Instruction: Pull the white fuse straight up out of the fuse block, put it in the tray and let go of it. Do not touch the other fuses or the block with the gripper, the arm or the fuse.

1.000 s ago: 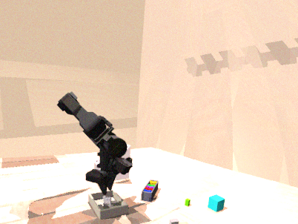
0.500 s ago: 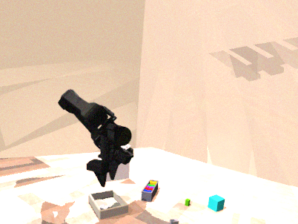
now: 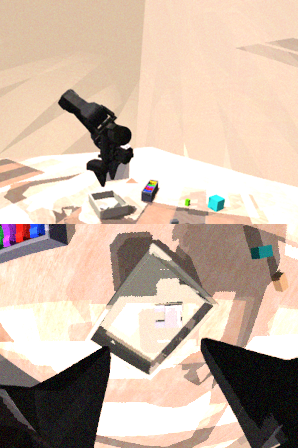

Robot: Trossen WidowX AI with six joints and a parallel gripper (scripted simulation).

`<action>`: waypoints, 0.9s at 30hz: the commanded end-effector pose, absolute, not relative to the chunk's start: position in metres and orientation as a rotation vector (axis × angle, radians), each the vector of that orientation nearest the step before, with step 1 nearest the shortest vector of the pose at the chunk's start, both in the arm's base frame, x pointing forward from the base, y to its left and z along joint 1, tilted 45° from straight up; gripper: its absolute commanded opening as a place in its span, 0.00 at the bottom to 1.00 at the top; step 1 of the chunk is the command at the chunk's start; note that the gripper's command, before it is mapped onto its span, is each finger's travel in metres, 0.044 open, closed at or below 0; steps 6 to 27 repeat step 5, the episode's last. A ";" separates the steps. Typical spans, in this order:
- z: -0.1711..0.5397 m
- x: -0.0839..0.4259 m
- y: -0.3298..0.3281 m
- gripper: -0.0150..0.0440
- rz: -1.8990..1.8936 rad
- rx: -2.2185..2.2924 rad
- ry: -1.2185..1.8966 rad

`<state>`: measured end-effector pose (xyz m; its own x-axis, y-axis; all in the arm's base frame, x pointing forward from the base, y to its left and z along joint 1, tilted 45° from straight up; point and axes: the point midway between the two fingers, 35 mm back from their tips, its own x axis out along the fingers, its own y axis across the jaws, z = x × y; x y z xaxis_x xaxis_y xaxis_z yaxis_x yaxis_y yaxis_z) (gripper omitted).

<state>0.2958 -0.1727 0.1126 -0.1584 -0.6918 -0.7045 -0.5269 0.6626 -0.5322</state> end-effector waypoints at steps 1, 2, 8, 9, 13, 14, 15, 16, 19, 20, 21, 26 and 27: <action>0.112 0.296 -0.173 0.81 -0.195 -0.971 1.824; 0.112 0.296 -0.173 0.81 -0.195 -0.971 1.824; 0.112 0.296 -0.173 0.81 -0.195 -0.971 1.824; 0.112 0.296 -0.173 0.81 -0.195 -0.971 1.824; 0.112 0.296 -0.173 0.81 -0.195 -0.971 1.824; 0.112 0.296 -0.173 0.81 -0.195 -0.971 1.824; 0.112 0.296 -0.173 0.81 -0.195 -0.971 1.824; 0.112 0.296 -0.173 0.81 -0.195 -0.971 1.824; 0.112 0.296 -0.173 0.81 -0.195 -0.971 1.824; 0.112 0.296 -0.173 0.81 -0.195 -0.971 1.824; 0.112 0.296 -0.173 0.81 -0.195 -0.971 1.824; 0.112 0.296 -0.173 0.81 -0.195 -0.971 1.824; 0.112 0.296 -0.173 0.81 -0.195 -0.971 1.824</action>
